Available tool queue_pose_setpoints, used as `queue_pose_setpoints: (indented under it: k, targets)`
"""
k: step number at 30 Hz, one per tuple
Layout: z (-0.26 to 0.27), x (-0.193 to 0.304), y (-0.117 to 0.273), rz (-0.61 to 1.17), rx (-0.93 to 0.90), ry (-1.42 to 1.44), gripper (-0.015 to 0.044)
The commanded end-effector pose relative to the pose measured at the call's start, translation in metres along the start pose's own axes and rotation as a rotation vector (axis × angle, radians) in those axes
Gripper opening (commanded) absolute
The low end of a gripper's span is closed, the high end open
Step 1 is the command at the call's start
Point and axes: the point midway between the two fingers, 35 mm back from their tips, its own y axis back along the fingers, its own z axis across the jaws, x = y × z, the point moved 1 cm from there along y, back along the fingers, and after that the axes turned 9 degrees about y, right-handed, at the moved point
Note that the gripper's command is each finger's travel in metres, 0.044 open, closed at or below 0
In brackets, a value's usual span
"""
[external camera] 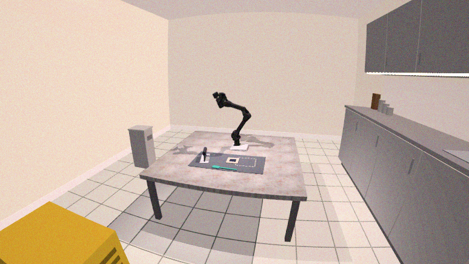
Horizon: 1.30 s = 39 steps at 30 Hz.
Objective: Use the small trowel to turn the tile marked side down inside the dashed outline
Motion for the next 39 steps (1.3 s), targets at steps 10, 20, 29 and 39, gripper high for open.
queue_pose_setpoints:
  k: [10,20,29,39]
  targets:
    - [0.024,0.071,0.003,0.252,-0.063,0.276,0.027]
    - [0.041,0.128,0.02,0.449,-0.157,0.514,0.027]
    - [0.053,0.177,0.046,0.618,-0.269,0.727,0.027]
    - [0.063,0.227,0.084,0.786,-0.42,0.953,0.027]
